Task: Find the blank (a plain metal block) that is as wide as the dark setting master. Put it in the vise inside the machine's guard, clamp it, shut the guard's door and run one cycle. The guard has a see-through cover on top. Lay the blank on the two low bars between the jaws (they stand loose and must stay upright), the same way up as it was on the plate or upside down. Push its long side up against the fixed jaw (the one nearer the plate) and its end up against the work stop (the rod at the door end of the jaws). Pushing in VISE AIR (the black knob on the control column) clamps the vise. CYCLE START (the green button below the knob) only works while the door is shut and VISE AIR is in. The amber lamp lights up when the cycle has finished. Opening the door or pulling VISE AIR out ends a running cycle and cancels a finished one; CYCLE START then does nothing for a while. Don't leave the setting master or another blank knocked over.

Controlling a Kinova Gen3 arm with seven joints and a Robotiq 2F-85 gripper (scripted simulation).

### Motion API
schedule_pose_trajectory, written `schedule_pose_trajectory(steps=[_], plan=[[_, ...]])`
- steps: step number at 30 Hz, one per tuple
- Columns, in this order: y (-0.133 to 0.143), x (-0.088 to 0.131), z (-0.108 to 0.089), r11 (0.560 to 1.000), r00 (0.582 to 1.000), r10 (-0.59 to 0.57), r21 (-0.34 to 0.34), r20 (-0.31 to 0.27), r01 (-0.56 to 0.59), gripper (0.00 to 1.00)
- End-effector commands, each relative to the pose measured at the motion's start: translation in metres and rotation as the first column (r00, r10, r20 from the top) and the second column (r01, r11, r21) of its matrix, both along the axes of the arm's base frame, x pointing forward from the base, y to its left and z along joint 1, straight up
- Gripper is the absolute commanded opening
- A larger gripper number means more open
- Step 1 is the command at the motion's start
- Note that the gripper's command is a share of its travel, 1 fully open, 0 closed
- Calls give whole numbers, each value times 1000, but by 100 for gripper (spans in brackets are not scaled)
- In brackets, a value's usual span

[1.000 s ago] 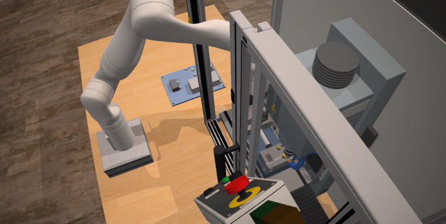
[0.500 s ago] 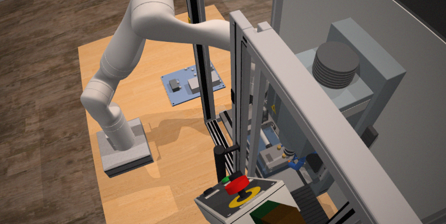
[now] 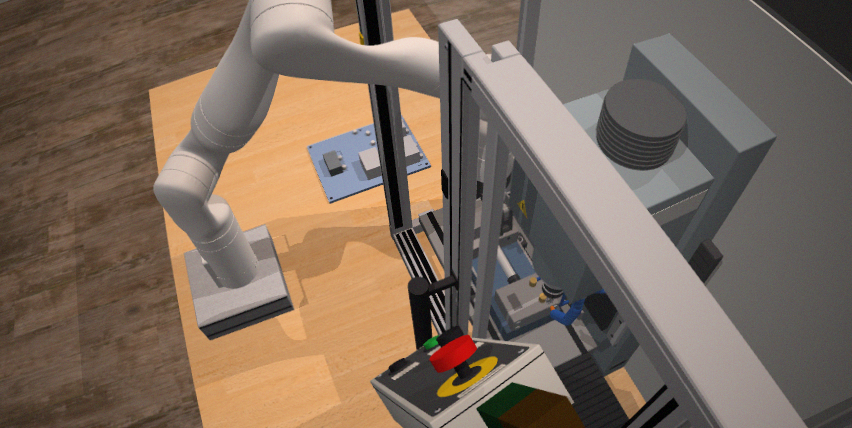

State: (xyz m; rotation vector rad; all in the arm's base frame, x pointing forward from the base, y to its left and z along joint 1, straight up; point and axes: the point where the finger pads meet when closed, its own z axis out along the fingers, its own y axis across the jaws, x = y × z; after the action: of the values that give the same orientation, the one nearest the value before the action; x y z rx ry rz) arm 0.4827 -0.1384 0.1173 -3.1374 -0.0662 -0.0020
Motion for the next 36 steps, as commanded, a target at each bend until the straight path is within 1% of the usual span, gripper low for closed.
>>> schedule_pose_trajectory(steps=[1, 26, 31, 36], plan=[[0, 0, 1, 1000, 1000, 0, -1, 2, 0, 100], [0, 0, 1, 1000, 1000, 0, -1, 2, 0, 100], [0, 0, 41, 1000, 1000, -4, 0, 4, 4, 100], [0, 0, 41, 1000, 1000, -4, 0, 4, 4, 100]])
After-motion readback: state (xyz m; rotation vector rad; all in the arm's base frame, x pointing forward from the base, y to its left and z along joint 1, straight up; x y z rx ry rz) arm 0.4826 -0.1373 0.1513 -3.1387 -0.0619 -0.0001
